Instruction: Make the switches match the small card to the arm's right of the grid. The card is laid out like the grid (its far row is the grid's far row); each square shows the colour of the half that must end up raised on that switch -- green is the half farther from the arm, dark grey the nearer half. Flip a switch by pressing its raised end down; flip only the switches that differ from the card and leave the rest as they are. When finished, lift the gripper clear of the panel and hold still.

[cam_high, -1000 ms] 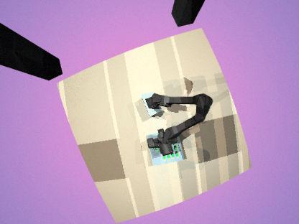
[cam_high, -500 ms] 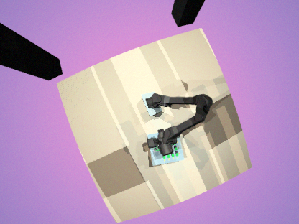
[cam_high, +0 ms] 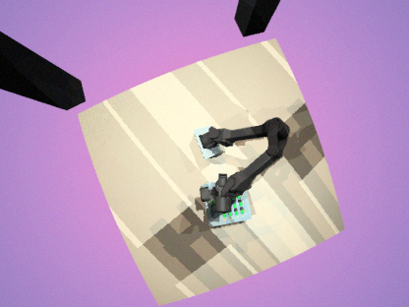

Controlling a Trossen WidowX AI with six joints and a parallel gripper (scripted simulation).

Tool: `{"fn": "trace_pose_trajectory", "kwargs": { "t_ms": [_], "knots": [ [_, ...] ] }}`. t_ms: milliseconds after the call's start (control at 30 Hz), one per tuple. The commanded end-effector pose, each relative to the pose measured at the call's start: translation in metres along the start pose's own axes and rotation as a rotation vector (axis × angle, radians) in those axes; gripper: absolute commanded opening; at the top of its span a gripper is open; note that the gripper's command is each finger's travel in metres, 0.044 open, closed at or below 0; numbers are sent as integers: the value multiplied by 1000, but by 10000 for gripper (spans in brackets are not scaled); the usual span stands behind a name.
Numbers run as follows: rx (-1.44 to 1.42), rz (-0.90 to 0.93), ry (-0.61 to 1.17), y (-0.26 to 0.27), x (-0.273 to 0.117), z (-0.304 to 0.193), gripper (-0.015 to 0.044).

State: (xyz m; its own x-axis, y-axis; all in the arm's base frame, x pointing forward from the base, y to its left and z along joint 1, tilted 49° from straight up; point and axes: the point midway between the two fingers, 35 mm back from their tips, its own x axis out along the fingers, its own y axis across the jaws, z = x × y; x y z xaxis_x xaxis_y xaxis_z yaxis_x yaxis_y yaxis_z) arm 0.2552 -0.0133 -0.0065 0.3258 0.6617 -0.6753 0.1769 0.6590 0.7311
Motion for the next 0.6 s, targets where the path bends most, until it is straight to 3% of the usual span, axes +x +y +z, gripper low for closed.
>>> {"fn": "trace_pose_trajectory", "kwargs": {
  "t_ms": [0,400,567],
  "knots": [
    [-12,4,2,4,-6,1,0],
    [-9,7,3,63,-5,-40,0],
    [-9,8,-21,64,27,-41,0]
  ]
}}
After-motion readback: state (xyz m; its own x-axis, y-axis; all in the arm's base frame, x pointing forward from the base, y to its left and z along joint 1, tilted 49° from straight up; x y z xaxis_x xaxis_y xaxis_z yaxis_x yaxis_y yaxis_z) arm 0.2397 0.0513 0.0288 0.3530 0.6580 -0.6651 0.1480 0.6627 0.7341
